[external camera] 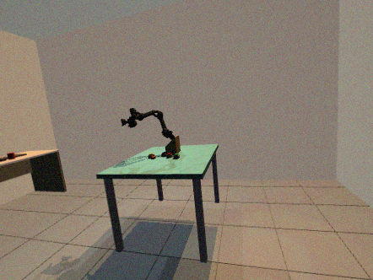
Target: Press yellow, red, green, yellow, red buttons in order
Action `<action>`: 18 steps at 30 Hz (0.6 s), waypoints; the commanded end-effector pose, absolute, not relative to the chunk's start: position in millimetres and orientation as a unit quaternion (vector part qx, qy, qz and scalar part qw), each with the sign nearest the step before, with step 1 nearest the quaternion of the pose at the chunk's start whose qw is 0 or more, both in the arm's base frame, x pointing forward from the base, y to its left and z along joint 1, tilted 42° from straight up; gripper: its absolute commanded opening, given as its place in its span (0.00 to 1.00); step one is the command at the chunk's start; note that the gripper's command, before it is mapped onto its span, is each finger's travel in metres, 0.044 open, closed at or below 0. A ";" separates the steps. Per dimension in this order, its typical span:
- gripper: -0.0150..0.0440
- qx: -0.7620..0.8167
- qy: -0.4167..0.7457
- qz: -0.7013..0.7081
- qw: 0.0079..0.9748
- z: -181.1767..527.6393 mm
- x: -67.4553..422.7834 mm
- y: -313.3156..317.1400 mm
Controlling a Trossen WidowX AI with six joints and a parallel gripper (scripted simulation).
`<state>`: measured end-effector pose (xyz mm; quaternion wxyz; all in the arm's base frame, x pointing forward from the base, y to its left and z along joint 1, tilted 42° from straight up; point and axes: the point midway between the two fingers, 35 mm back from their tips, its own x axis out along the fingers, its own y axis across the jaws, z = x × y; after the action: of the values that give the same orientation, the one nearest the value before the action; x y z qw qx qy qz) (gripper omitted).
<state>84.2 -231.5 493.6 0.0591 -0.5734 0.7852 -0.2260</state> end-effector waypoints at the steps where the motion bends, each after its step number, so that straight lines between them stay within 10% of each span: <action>1: 0.93 -0.576 0.787 -0.215 0.053 492.5 86.0 -232.2; 18: 0.93 -0.554 0.506 0.480 -0.456 377.0 200.6 -250.3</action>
<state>156.9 -250.0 432.9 -0.2492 -0.6171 0.7086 0.2345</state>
